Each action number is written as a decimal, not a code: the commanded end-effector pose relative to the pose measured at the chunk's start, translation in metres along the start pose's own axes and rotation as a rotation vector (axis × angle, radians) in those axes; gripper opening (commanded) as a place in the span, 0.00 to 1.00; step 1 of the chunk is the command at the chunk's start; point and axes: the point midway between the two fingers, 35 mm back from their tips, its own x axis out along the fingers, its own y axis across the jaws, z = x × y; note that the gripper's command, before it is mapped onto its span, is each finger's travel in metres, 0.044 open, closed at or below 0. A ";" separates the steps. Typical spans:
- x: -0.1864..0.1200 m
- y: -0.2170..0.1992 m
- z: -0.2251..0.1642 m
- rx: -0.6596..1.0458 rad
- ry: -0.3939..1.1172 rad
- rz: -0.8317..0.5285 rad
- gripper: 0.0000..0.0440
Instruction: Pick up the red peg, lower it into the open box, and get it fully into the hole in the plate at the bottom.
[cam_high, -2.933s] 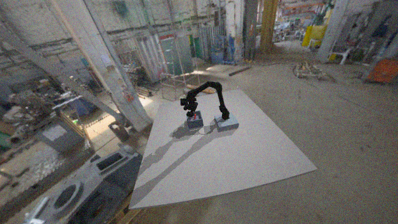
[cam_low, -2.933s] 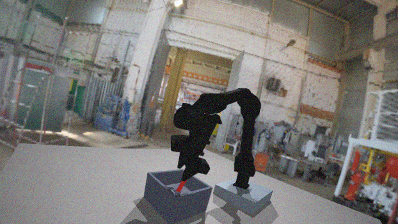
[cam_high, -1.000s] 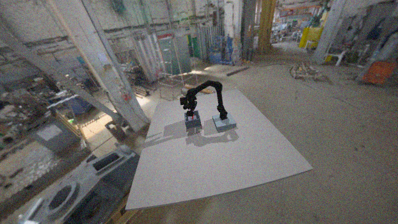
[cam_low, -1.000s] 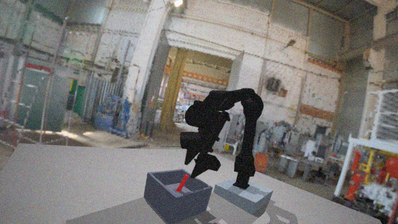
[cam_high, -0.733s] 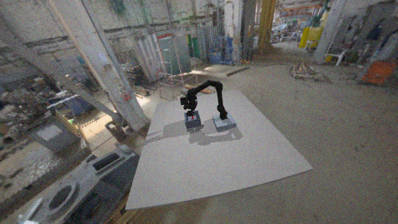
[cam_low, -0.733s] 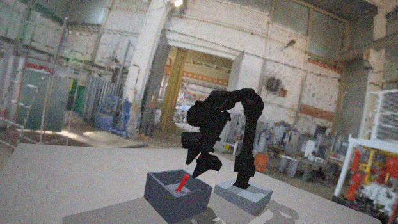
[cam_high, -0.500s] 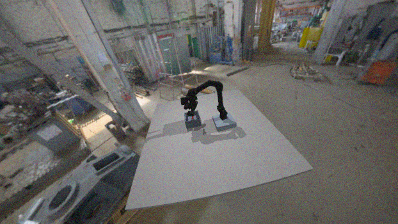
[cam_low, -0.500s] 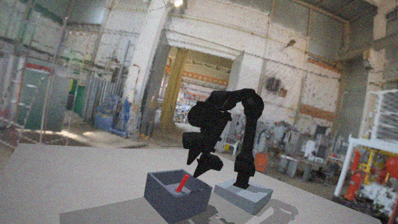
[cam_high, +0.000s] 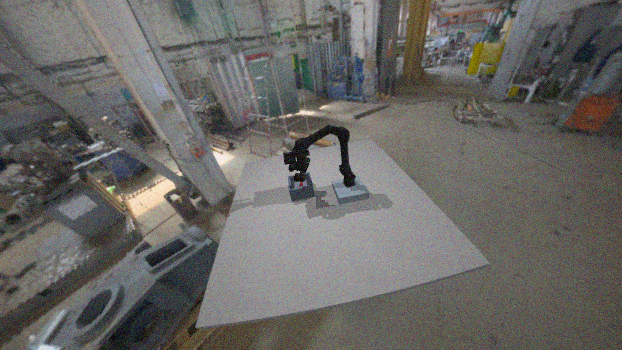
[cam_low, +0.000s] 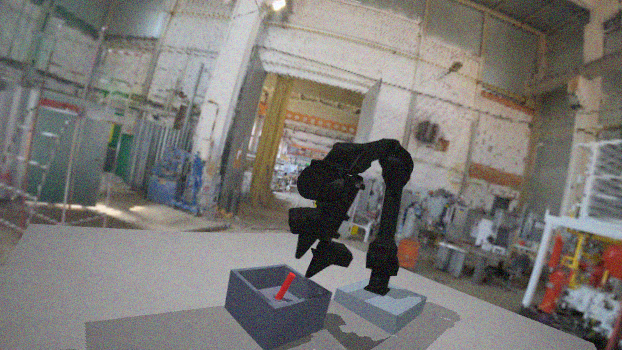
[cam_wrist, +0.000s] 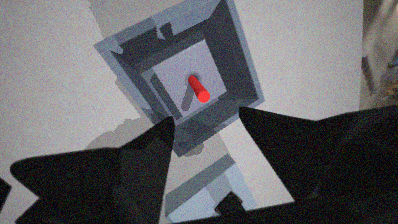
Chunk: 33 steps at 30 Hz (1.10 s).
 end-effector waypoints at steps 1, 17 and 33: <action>0.001 0.000 -0.004 -0.012 0.009 0.003 0.71; 0.001 0.001 -0.012 -0.021 0.018 0.013 0.66; 0.003 0.001 -0.019 -0.022 0.025 0.027 0.62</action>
